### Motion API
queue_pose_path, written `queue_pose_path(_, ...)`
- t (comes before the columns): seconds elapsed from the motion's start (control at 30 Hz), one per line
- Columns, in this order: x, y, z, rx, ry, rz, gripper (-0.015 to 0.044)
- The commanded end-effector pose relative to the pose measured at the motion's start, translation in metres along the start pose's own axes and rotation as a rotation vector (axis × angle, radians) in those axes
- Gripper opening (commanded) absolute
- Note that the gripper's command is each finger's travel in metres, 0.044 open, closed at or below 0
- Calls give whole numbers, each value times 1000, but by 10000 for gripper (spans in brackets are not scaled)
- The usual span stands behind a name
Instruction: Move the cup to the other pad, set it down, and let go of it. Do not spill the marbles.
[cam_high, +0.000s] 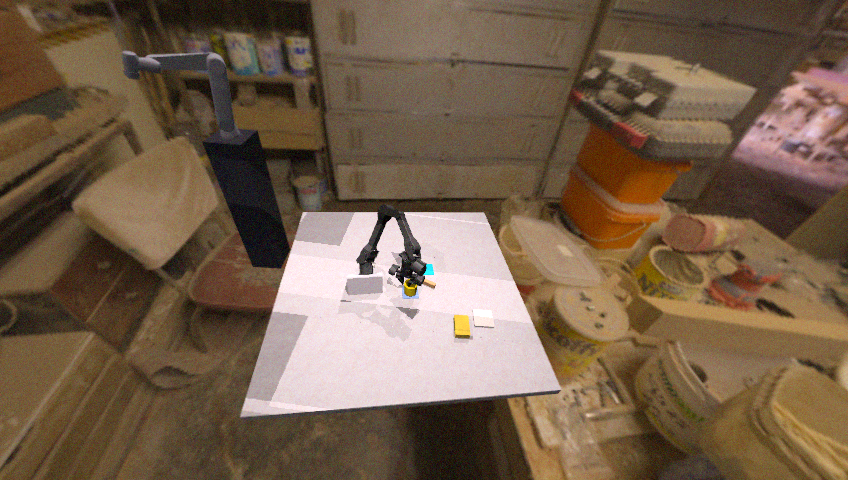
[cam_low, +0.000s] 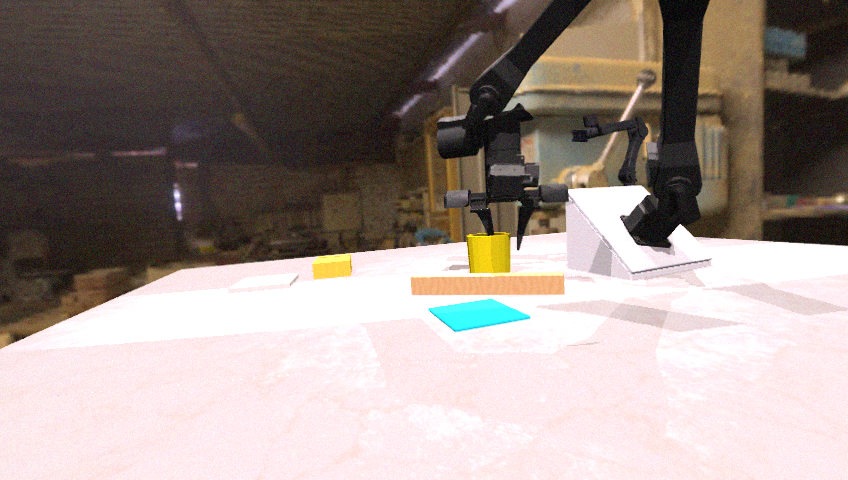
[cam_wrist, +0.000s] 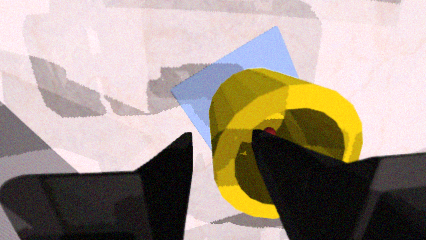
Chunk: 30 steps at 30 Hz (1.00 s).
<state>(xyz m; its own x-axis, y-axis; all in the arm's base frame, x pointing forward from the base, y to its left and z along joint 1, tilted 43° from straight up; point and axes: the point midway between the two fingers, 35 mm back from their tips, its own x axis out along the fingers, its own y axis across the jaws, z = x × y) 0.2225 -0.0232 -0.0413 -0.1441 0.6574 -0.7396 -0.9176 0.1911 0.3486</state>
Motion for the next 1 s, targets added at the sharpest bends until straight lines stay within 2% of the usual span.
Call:
queue_pose_path(0.0, 8, 2, 1, 4, -4, 7, 167)
queue_pose_path(0.23, 11, 3, 1, 4, -5, 8, 167)
queue_pose_path(0.97, 9, 2, 0, 1, -1, 5, 20)
